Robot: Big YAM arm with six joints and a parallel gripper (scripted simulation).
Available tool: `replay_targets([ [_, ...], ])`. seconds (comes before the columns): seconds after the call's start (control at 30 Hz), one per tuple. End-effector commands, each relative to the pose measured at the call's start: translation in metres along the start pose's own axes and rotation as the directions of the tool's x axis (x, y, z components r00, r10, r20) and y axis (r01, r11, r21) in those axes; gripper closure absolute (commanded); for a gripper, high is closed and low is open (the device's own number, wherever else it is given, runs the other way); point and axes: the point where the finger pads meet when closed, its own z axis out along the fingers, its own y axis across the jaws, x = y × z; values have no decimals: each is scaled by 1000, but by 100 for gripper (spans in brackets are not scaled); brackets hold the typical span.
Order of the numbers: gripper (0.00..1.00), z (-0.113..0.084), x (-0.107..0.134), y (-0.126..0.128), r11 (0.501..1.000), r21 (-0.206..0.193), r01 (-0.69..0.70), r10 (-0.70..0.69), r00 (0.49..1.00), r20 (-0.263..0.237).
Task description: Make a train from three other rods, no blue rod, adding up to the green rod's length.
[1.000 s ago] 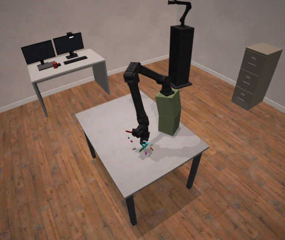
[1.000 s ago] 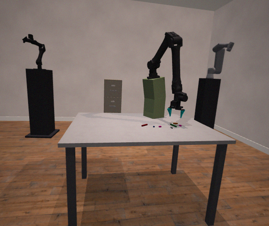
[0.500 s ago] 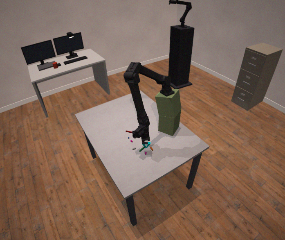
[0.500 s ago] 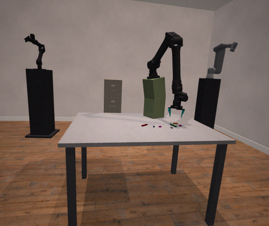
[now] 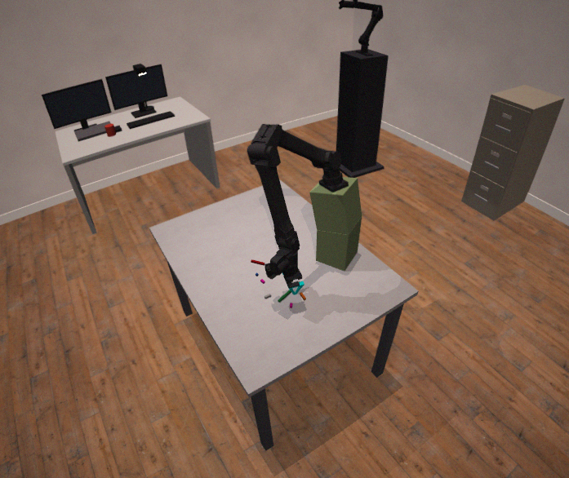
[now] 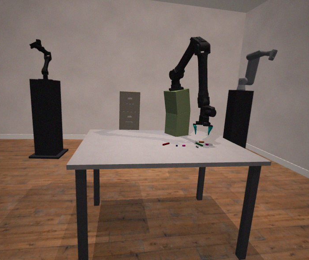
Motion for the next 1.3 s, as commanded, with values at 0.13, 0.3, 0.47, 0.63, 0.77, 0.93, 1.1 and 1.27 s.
replay_targets([
  [0.13,0,5,11,4,987,1,161,-161,987,0],
  [0.3,0,5,13,4,968,1,249,-249,968,-1],
  [0.47,0,5,11,5,969,0,249,-249,969,2],
  [0.63,0,5,14,5,942,0,337,-337,942,0],
  [0.77,0,5,15,6,907,0,422,-422,907,-1],
  [0.93,0,5,16,7,864,0,504,-504,864,0],
  [1.1,0,5,16,7,864,0,504,-504,864,0],
  [1.27,0,5,16,8,813,0,582,-582,813,1],
])
